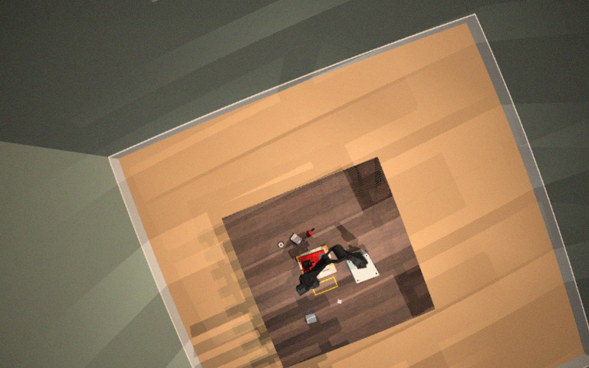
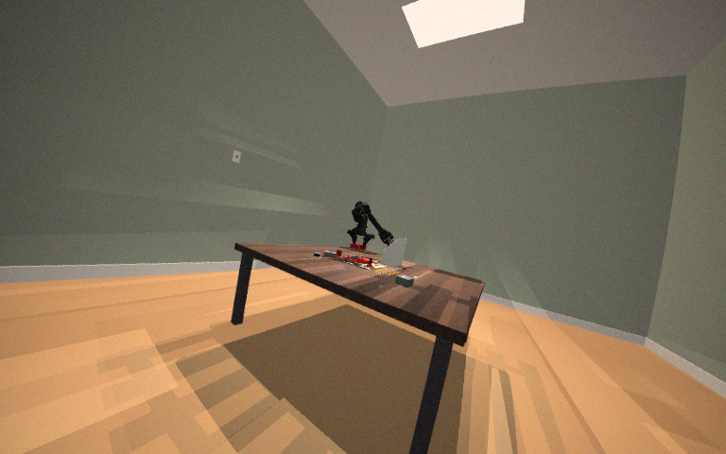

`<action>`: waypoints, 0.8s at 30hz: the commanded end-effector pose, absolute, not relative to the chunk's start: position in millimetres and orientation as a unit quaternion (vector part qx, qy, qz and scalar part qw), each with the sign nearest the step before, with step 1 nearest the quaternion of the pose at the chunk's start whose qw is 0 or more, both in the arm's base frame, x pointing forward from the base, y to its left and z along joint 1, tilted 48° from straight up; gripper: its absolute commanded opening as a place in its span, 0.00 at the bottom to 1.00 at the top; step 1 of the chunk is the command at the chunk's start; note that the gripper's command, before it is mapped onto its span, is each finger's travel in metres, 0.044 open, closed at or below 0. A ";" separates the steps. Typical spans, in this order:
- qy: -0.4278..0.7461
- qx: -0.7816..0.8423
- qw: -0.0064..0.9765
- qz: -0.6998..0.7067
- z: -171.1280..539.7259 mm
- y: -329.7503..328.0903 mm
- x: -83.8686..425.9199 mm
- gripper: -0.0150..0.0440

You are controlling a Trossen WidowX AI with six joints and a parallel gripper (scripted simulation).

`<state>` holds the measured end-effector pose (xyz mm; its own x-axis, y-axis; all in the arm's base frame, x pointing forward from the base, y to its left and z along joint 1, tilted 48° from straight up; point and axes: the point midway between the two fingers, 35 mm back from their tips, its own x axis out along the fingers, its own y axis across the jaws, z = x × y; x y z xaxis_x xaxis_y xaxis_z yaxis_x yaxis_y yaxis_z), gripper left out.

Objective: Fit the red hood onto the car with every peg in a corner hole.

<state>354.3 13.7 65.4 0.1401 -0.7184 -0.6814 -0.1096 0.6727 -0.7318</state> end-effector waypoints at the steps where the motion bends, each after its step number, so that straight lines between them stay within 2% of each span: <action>1: 0.609 -0.324 0.684 -0.238 70.1 10.0 352.7 0.25; 24: 0.608 -0.325 0.684 -0.239 38.3 -27.9 361.0 0.25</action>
<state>360.4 -27.3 39.3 0.1412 -0.7204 -0.6790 -0.0600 0.6784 -0.7322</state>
